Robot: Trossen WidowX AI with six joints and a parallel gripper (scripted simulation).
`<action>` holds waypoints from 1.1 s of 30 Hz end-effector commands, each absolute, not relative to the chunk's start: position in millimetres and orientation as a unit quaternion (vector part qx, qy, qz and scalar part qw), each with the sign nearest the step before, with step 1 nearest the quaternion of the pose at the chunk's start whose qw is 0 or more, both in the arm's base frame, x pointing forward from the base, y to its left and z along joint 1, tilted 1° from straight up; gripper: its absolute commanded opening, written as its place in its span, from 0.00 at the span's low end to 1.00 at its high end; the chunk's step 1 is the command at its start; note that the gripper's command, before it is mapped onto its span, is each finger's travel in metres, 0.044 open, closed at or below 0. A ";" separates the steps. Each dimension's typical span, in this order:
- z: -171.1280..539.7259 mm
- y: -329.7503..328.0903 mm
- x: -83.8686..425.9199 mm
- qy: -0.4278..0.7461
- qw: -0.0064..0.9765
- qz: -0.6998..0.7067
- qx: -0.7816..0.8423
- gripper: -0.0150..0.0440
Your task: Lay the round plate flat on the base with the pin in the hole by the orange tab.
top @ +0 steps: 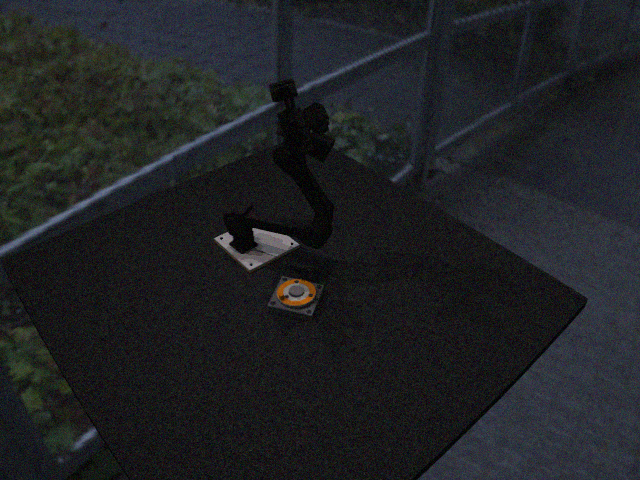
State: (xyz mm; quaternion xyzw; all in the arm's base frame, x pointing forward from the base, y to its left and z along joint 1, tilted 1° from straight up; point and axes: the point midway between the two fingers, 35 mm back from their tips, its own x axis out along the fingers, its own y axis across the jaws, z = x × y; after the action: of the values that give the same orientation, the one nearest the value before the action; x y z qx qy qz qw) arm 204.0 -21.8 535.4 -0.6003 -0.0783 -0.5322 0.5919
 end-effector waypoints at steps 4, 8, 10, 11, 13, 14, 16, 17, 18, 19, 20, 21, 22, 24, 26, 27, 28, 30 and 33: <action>555.5 -16.3 162.5 -0.140 0.615 -0.547 -0.551 0.75; 574.3 -31.4 97.8 -0.215 0.652 -0.568 -0.454 0.58; 575.8 -36.6 88.0 -0.224 0.659 -0.571 -0.436 0.49; 577.0 -44.1 76.2 -0.235 0.667 -0.574 -0.413 0.44; 576.5 -66.1 51.4 -0.253 0.687 -0.581 -0.356 0.35; 574.5 -79.0 41.0 -0.258 0.697 -0.584 -0.327 0.31; 567.2 -107.3 25.0 -0.262 0.717 -0.587 -0.267 0.25; 566.5 -109.5 24.1 -0.262 0.719 -0.587 -0.263 0.25; 564.3 -116.1 21.8 -0.262 0.724 -0.587 -0.252 0.25; 560.2 -127.3 18.6 -0.261 0.732 -0.586 -0.232 0.25; 554.4 -141.4 16.2 -0.257 0.742 -0.584 -0.208 0.25; 547.9 -155.6 15.4 -0.252 0.752 -0.581 -0.184 0.25; 540.5 -169.8 16.1 -0.245 0.762 -0.578 -0.160 0.25; 523.7 -197.6 22.1 -0.225 0.782 -0.570 -0.114 0.25; 516.6 -207.0 25.1 -0.215 0.789 -0.567 -0.096 0.25; 507.3 -218.2 29.9 -0.202 0.797 -0.564 -0.074 0.25; 495.1 -231.2 37.1 -0.184 0.807 -0.559 -0.048 0.25; 468.5 -253.9 55.4 -0.141 0.827 -0.545 0.002 0.25; 437.3 -272.1 80.2 -0.087 0.845 -0.525 0.048 0.25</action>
State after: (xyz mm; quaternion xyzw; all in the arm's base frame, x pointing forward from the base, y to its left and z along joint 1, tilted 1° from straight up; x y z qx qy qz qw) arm 55.0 -253.1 468.1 0.0035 -0.1433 -0.5437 0.8270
